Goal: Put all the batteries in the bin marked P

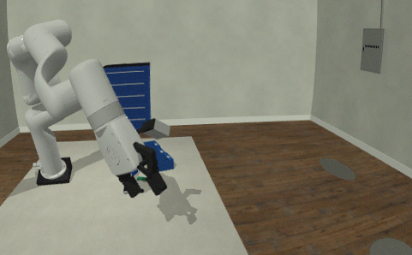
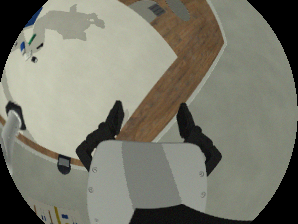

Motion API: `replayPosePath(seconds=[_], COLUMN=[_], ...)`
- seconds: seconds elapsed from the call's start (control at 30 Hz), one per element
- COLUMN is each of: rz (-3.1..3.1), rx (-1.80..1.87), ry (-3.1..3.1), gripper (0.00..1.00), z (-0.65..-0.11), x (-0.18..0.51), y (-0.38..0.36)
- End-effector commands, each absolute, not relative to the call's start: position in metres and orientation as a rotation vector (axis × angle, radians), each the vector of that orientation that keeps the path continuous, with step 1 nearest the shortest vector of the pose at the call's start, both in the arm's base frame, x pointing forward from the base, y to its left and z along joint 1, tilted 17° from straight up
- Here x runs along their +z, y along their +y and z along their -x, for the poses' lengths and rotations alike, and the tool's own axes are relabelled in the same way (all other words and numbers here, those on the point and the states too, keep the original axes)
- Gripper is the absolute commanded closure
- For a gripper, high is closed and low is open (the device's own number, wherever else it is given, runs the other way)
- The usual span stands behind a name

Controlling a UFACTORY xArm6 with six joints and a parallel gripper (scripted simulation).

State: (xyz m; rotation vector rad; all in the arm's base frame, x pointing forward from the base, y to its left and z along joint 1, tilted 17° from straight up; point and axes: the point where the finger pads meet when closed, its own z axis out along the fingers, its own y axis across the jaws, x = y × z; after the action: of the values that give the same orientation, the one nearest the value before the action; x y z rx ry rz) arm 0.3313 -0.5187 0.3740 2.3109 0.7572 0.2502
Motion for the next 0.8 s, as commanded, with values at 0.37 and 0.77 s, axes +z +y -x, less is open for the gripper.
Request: replayPosePath(seconds=[0.37, 0.77], rz=[-2.306, -2.306], rx=[0.252, 0.251], ry=[0.756, 0.756], gripper=[0.0, 0.93], z=[-0.332, -0.331], x=[0.377, 0.349], y=[-0.519, -0.527])
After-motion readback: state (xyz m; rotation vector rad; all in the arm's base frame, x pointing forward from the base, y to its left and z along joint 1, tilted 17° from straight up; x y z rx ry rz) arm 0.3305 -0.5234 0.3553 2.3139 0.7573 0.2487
